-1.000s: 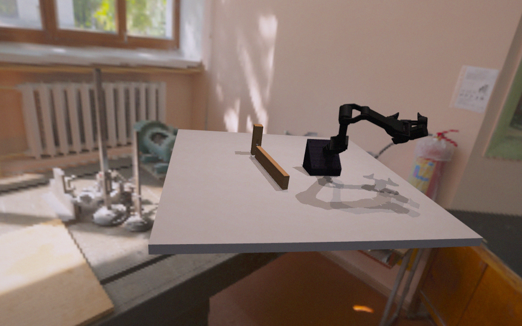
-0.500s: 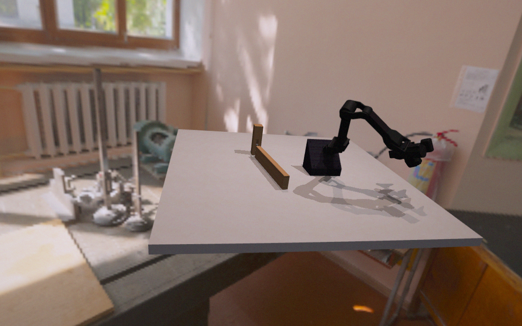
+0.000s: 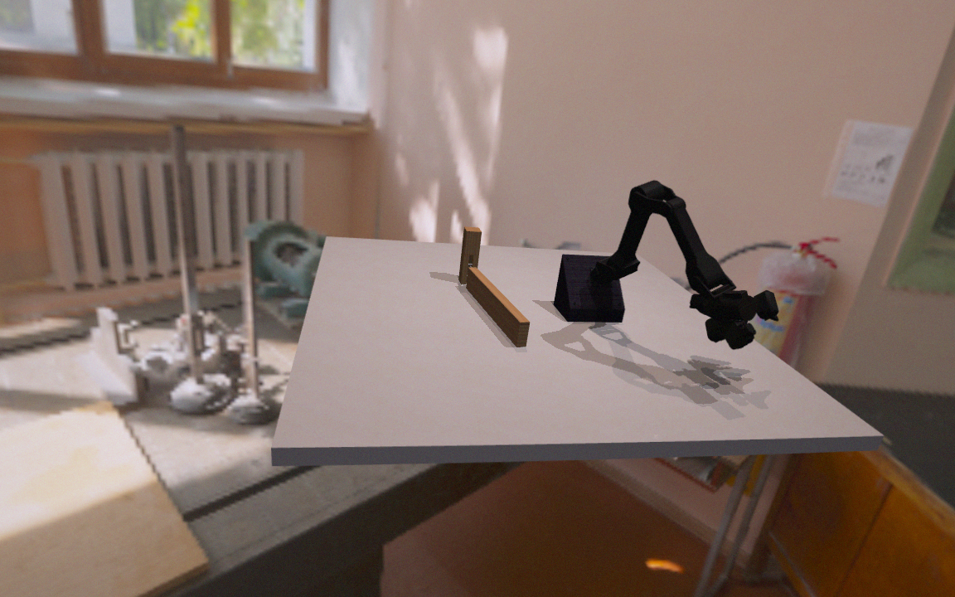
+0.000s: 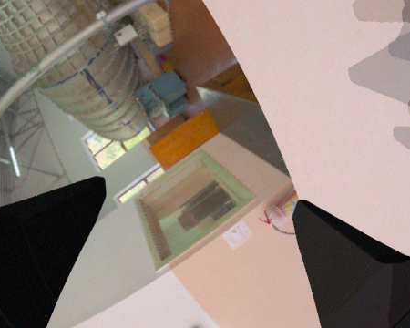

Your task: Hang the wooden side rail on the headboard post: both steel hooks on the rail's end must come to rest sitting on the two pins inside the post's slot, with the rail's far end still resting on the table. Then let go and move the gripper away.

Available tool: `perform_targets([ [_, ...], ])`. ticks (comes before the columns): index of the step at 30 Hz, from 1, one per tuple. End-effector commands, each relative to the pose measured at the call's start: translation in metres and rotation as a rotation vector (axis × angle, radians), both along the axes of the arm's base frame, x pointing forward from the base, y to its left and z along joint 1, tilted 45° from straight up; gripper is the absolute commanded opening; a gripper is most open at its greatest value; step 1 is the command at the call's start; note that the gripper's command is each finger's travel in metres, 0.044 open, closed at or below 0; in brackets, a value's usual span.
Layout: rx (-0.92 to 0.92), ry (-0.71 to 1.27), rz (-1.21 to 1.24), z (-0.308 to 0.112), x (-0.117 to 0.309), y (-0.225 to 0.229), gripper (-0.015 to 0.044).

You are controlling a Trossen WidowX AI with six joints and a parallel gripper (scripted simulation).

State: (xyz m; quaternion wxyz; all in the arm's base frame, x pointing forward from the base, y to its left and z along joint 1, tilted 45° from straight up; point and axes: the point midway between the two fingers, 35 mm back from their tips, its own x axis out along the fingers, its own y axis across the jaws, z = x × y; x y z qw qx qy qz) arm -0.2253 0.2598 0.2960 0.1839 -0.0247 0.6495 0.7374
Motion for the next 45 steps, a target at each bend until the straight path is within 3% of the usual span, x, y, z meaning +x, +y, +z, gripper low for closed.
perform_targets([
  [1,0.105,-0.048,-0.106,-0.001,0.030,0.029,0.0440],
  [12,0.406,-0.304,-0.441,-0.003,0.155,0.094,0.0440],
  [22,0.562,-0.642,-0.697,-0.007,0.287,0.108,0.0440],
  [32,0.500,-0.983,-0.877,-0.052,0.430,0.071,0.0440],
  [41,0.421,-1.184,-0.865,-0.099,0.500,0.023,0.0440],
  [45,0.362,-1.305,-0.810,-0.135,0.535,-0.018,0.0440],
])
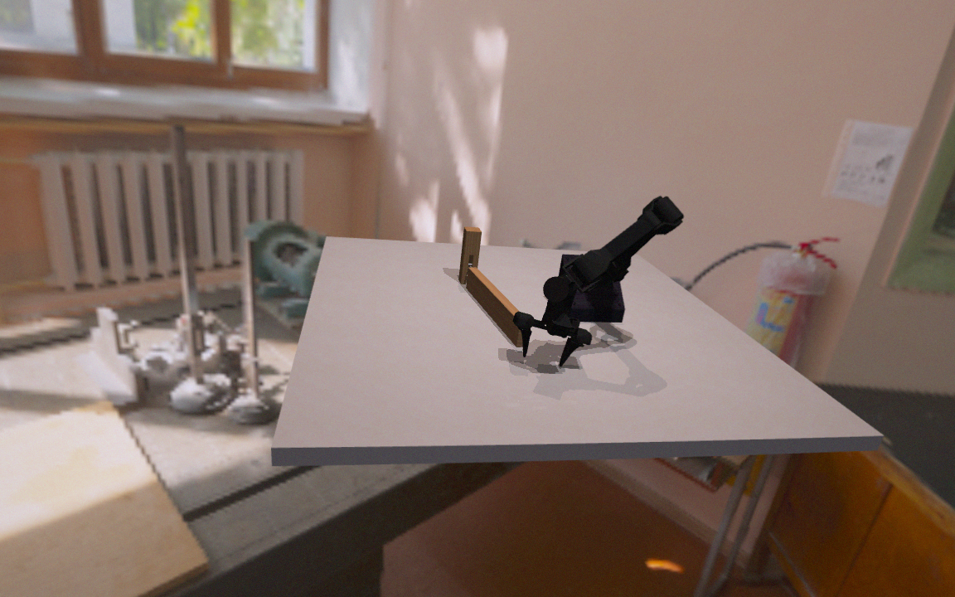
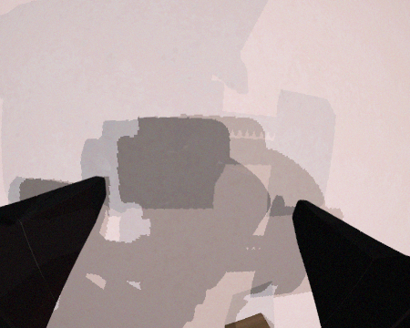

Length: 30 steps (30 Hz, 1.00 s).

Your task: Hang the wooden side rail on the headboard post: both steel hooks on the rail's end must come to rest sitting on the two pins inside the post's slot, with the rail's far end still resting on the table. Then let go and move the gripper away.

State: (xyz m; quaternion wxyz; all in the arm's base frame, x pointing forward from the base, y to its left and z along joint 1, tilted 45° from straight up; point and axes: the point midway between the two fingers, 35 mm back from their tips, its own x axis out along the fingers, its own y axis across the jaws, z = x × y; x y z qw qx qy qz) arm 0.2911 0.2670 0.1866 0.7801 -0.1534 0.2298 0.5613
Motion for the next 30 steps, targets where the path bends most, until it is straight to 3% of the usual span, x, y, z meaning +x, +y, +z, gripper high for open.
perform_targets([
  [1,-0.092,-0.048,-0.015,-0.035,0.025,-0.036,0.0440],
  [8,-0.242,-0.116,0.033,-0.100,0.043,-0.110,0.0440],
  [16,-0.336,-0.177,0.067,-0.142,0.051,-0.176,0.0440],
  [24,-0.580,-0.464,0.239,-0.194,0.051,-0.298,0.0440],
  [30,-0.712,-0.593,0.351,-0.223,0.029,-0.361,0.0440],
])
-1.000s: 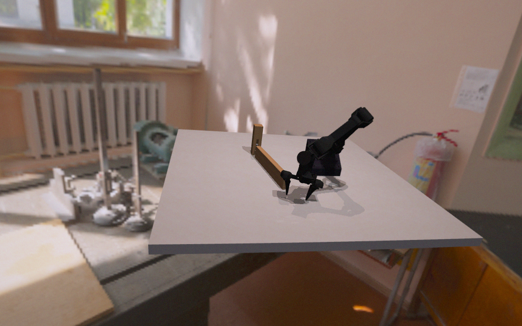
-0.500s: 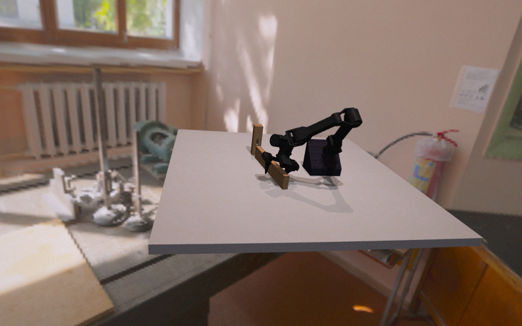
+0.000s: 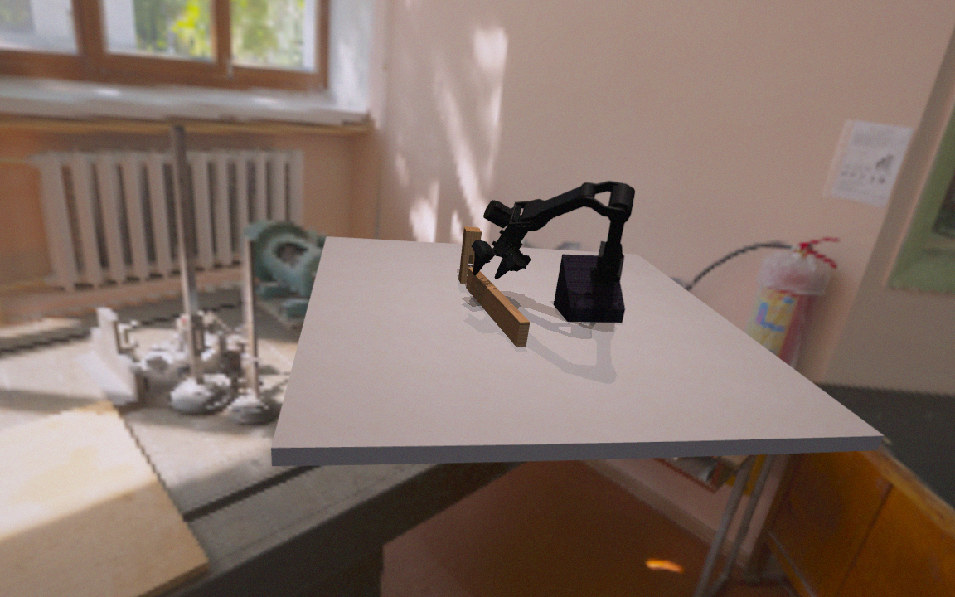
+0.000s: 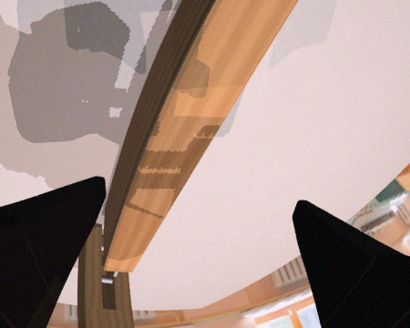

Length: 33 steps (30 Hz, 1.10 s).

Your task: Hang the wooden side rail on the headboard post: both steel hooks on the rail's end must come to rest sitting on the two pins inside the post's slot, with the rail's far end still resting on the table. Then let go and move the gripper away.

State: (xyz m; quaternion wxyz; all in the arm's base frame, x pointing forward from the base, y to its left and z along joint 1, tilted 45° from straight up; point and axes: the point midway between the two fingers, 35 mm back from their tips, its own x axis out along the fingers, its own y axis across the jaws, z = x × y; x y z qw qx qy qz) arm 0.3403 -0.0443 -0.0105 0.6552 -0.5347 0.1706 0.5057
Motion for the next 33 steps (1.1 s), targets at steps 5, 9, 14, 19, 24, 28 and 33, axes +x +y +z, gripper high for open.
perform_targets([
  [5,-0.236,-0.171,0.202,-0.049,-0.049,-0.095,0.0440],
  [9,-0.315,-0.228,0.279,-0.064,-0.071,-0.121,0.0440],
  [14,-0.319,-0.231,0.282,-0.065,-0.072,-0.122,0.0440],
  [19,-0.319,-0.231,0.282,-0.065,-0.072,-0.122,0.0440],
  [24,-0.319,-0.231,0.282,-0.065,-0.072,-0.122,0.0440],
  [28,-0.319,-0.231,0.282,-0.065,-0.072,-0.122,0.0440],
  [33,-0.319,-0.231,0.282,-0.065,-0.072,-0.122,0.0440],
])
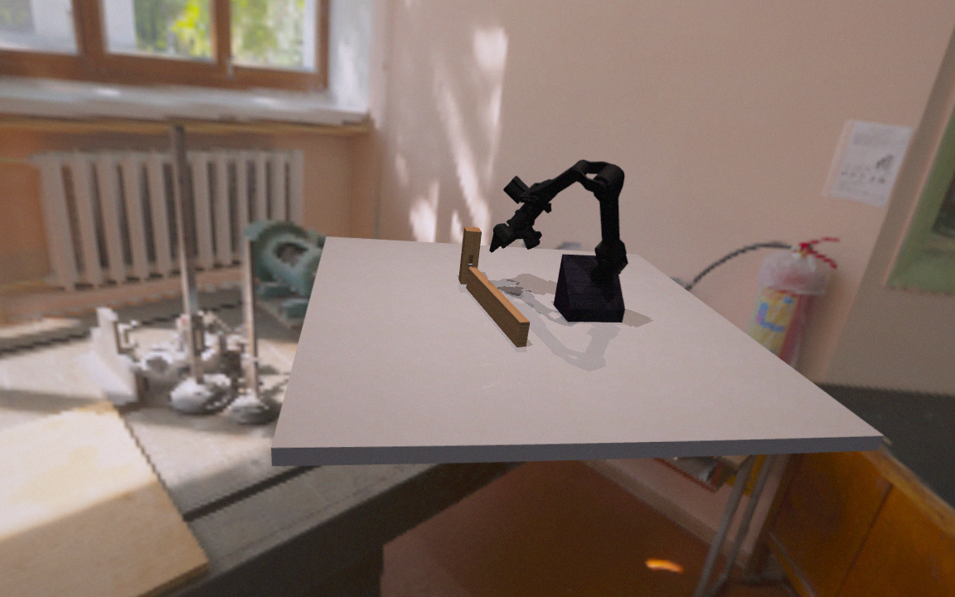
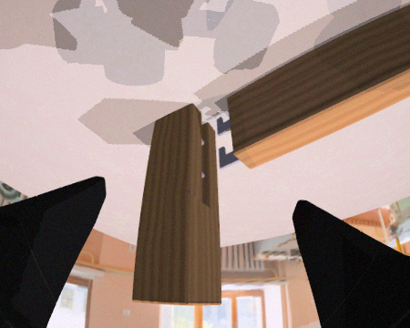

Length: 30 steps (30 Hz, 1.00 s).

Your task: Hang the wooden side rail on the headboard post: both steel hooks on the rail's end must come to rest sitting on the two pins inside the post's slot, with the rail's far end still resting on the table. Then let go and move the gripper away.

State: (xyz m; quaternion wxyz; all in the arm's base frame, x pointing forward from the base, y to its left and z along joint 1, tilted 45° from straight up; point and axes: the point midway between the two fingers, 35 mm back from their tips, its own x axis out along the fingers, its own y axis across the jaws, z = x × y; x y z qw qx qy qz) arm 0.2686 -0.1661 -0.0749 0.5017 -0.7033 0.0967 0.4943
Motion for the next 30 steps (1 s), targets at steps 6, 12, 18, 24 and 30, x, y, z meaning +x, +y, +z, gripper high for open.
perform_targets([
  [6,0.101,0.129,-0.223,-0.001,0.004,0.006,0.0440],
  [12,0.261,0.323,-0.646,-0.001,0.009,0.014,0.0440],
  [18,0.413,0.457,-1.096,0.002,0.015,0.019,0.0440],
  [24,0.590,0.528,-1.559,0.005,0.020,0.023,0.0440],
  [30,0.791,0.535,-1.985,0.008,0.024,0.026,0.0440],
])
